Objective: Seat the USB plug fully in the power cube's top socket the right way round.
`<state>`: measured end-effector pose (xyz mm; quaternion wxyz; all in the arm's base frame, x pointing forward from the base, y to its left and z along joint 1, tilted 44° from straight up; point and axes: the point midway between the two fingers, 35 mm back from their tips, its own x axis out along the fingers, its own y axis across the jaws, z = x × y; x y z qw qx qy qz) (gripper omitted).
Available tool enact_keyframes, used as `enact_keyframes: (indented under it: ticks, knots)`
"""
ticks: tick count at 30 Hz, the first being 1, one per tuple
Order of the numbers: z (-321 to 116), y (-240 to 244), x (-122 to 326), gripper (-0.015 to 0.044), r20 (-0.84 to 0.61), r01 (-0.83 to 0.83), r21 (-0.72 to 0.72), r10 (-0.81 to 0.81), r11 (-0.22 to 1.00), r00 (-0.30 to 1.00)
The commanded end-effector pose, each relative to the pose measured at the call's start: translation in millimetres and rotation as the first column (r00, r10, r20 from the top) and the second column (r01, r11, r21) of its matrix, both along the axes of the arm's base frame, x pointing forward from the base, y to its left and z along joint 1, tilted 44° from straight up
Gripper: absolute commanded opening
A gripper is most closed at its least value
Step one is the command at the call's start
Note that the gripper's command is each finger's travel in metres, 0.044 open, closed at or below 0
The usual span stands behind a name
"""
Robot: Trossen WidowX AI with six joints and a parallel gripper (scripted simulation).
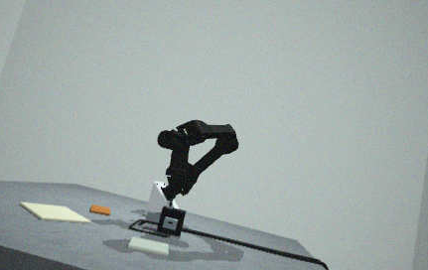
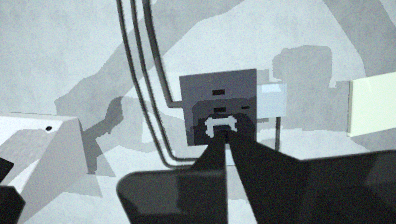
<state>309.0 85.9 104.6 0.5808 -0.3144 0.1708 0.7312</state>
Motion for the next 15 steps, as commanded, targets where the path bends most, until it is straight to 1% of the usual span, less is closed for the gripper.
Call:
enact_keyframes:
  ticks: [1,15]
  knots:
    - [0.1,0.8,0.2,0.0,-0.001,0.003,0.004,-0.003,1.0,1.0]
    - [-1.1,2.0,0.1,0.0,-0.001,0.003,0.004,-0.003,1.0,1.0]
